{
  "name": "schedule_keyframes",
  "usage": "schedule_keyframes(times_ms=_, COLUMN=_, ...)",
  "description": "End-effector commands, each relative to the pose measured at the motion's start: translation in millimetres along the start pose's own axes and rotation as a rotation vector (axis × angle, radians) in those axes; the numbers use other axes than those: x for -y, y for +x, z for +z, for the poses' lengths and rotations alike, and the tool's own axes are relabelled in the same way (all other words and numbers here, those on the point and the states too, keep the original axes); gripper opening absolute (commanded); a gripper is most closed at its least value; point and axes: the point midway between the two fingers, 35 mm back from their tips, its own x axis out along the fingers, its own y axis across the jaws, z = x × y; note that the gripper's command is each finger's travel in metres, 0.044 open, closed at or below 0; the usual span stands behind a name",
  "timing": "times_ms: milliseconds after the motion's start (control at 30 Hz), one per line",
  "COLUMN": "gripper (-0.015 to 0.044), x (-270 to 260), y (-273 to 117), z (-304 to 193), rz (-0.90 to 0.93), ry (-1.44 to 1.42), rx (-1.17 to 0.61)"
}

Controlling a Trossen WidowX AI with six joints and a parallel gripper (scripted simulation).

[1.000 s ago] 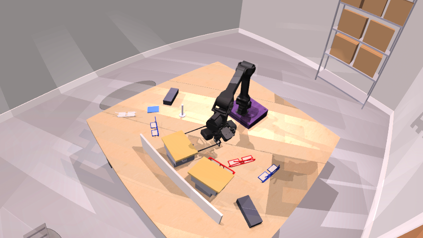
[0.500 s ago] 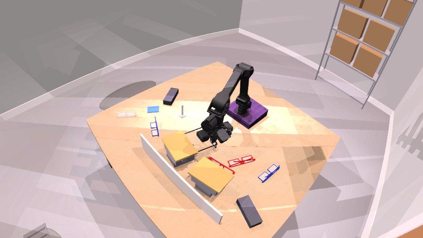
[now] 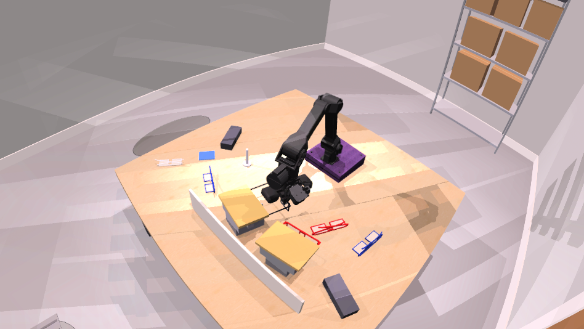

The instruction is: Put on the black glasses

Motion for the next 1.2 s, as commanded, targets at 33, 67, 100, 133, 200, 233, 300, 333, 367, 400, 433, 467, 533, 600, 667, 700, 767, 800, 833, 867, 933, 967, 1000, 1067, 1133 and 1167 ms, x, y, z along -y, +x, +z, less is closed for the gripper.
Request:
schedule_keyframes(times_ms=33, gripper=0.0, x=9.3, y=-0.2, z=0.3, rz=0.0, ry=-0.004, rx=0.003)
schedule_keyframes(times_ms=67, gripper=0.0, x=10.8, y=-0.2, z=0.3, rz=0.0, ry=-0.004, rx=0.003)
schedule_keyframes(times_ms=100, gripper=0.0, x=12.3, y=-0.1, z=0.3, rz=0.0, ry=-0.004, rx=0.003)
schedule_keyframes(times_ms=133, gripper=0.0, x=13.8, y=-0.1, z=0.3, rz=-0.001, ry=-0.004, rx=0.003)
schedule_keyframes(times_ms=200, gripper=0.0, x=16.9, y=0.0, z=0.3, rz=-0.001, ry=-0.004, rx=0.003)
schedule_keyframes(times_ms=233, gripper=0.0, x=18.5, y=0.0, z=0.3, rz=-0.001, ry=-0.004, rx=0.003)
schedule_keyframes(times_ms=300, gripper=0.0, x=21.6, y=0.1, z=0.3, rz=-0.001, ry=-0.004, rx=0.003)
schedule_keyframes(times_ms=333, gripper=0.0, x=23.2, y=0.1, z=0.3, rz=-0.001, ry=-0.004, rx=0.003)
schedule_keyframes(times_ms=367, gripper=0.0, x=24.7, y=0.2, z=0.3, rz=-0.002, ry=-0.004, rx=0.003)
schedule_keyframes(times_ms=400, gripper=0.0, x=26.2, y=0.2, z=0.3, rz=-0.002, ry=-0.004, rx=0.003)
schedule_keyframes(times_ms=433, gripper=0.0, x=27.8, y=0.2, z=0.3, rz=-0.002, ry=-0.004, rx=0.003)
schedule_keyframes(times_ms=467, gripper=0.0, x=29.3, y=0.3, z=0.3, rz=-0.002, ry=-0.004, rx=0.003)
schedule_keyframes(times_ms=533, gripper=0.0, x=32.4, y=0.3, z=0.3, rz=-0.002, ry=-0.004, rx=0.003)
schedule_keyframes(times_ms=600, gripper=0.0, x=35.5, y=0.4, z=0.3, rz=-0.003, ry=-0.004, rx=0.003)
schedule_keyframes(times_ms=667, gripper=0.0, x=38.6, y=0.5, z=0.3, rz=-0.003, ry=-0.004, rx=0.003)
schedule_keyframes(times_ms=700, gripper=0.0, x=40.2, y=0.6, z=0.3, rz=-0.003, ry=-0.004, rx=0.003)
schedule_keyframes(times_ms=767, gripper=0.0, x=43.3, y=0.7, z=0.2, rz=-0.003, ry=-0.004, rx=0.003)
schedule_keyframes(times_ms=800, gripper=0.0, x=44.8, y=0.8, z=0.2, rz=-0.003, ry=-0.004, rx=0.003)
schedule_keyframes(times_ms=833, gripper=0.0, x=46.4, y=0.8, z=0.2, rz=-0.004, ry=-0.004, rx=0.003)
schedule_keyframes(times_ms=867, gripper=0.0, x=47.9, y=0.9, z=0.2, rz=-0.004, ry=-0.004, rx=0.003)
schedule_keyframes(times_ms=933, gripper=0.0, x=51.0, y=1.0, z=0.2, rz=-0.004, ry=-0.004, rx=0.003)
schedule_keyframes(times_ms=967, gripper=0.0, x=52.6, y=1.0, z=0.2, rz=-0.004, ry=-0.004, rx=0.003)
schedule_keyframes(times_ms=1000, gripper=0.0, x=54.1, y=1.1, z=0.2, rz=-0.004, ry=-0.004, rx=0.003)
schedule_keyframes(times_ms=1067, gripper=0.0, x=56.6, y=1.1, z=0.1, rz=-0.005, ry=-0.004, rx=0.003)
schedule_keyframes(times_ms=1133, gripper=0.0, x=59.2, y=1.1, z=0.1, rz=-0.005, ry=-0.004, rx=0.003)
schedule_keyframes(times_ms=1167, gripper=0.0, x=60.4, y=1.2, z=0.1, rz=-0.005, ry=-0.004, rx=0.003)
